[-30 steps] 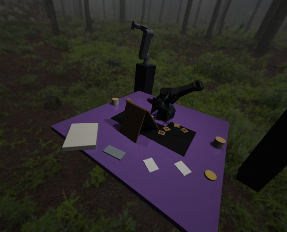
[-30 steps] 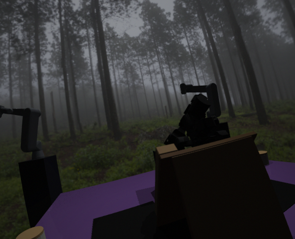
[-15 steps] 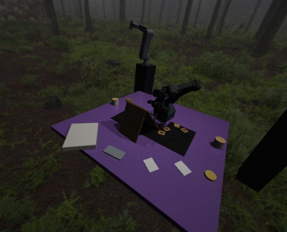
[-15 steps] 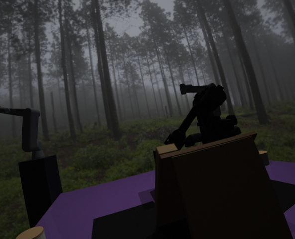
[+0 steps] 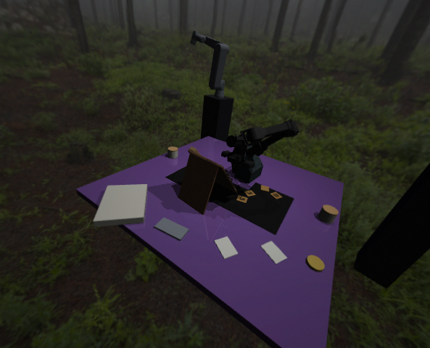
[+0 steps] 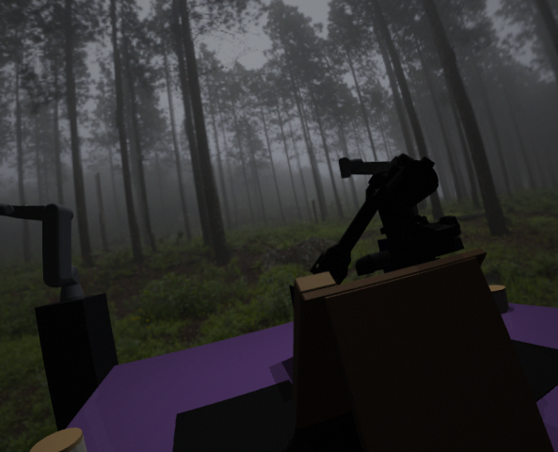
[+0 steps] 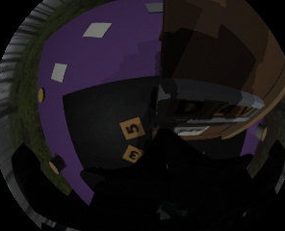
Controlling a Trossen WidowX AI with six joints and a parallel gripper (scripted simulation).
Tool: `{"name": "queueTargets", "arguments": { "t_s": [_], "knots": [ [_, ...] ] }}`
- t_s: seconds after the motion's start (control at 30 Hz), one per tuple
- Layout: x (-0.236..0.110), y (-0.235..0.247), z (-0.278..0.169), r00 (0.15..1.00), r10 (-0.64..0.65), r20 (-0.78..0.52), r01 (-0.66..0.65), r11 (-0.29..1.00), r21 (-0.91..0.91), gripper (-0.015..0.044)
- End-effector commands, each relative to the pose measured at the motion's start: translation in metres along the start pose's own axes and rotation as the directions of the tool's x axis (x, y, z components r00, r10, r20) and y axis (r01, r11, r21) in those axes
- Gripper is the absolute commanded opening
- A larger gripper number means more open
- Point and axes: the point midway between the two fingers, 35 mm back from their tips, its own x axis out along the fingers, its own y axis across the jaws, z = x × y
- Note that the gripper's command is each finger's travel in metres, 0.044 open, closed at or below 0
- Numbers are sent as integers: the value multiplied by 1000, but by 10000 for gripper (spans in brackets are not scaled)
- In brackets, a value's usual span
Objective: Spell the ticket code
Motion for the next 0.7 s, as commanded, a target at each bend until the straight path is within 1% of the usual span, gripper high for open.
{"name": "queueTargets", "arguments": {
  "t_s": [0.0, 0.67],
  "knots": [
    [2, 0, 2, 1000, 5, -1, -5, 1000, 0, 0],
    [10, 0, 9, 1000, 6, -1, -6, 1000, 0, 0]
  ]
}}
